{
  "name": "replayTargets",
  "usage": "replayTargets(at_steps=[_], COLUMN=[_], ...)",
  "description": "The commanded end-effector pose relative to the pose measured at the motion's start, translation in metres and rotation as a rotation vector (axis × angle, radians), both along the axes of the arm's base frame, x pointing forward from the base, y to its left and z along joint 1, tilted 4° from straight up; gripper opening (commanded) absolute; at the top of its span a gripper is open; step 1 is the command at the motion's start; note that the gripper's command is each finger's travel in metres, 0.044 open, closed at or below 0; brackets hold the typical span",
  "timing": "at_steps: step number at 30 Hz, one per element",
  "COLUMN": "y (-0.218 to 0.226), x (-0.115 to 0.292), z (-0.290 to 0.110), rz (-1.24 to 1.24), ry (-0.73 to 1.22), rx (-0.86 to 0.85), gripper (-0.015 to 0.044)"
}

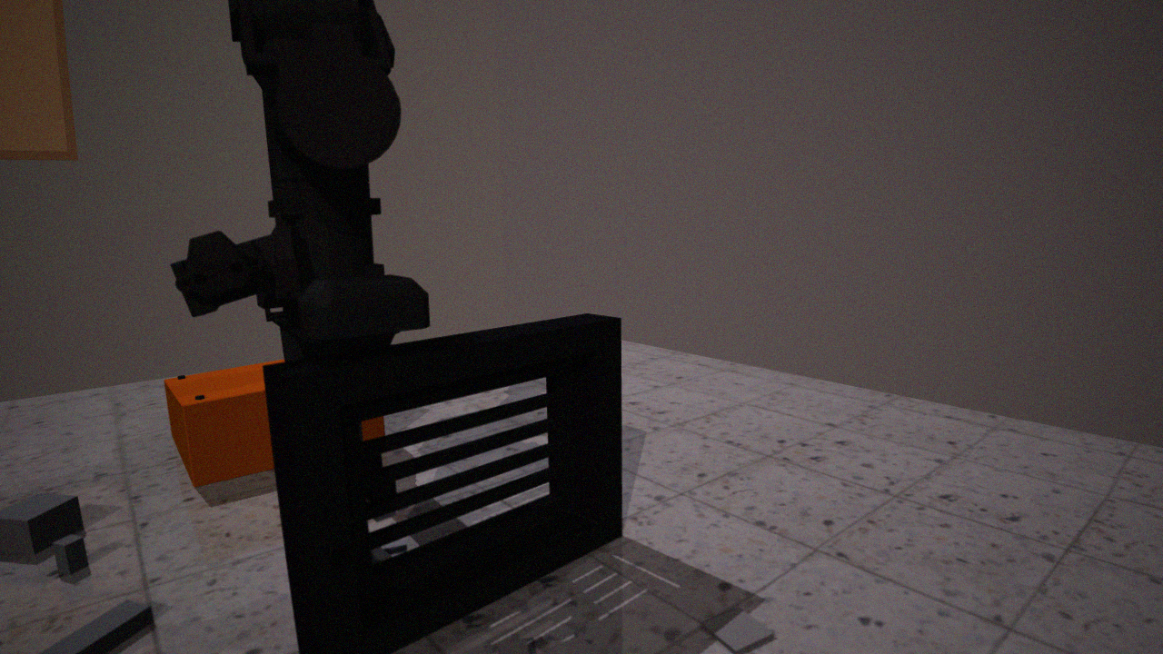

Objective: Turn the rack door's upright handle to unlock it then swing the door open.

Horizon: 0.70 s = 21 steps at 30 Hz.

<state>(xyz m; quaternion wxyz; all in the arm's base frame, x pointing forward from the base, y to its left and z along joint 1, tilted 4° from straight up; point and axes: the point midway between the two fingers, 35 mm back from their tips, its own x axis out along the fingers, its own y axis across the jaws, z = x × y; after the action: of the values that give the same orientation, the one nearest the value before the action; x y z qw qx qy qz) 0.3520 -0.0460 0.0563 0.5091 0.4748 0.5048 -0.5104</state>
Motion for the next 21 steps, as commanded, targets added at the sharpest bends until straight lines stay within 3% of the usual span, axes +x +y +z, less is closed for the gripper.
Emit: replayTargets(at_steps=[1, 10, 21], y=[0.0007, 0.0007, 0.0007], x=[0.0000, 0.0000, 0.0000], z=[-0.0013, -0.0013, -0.0013], rz=[-0.186, -0.219, -0.219], ry=[-0.007, -0.009, -0.009], rx=[0.000, -0.001, -0.001], gripper=[0.0021, 0.0021, 0.0293])
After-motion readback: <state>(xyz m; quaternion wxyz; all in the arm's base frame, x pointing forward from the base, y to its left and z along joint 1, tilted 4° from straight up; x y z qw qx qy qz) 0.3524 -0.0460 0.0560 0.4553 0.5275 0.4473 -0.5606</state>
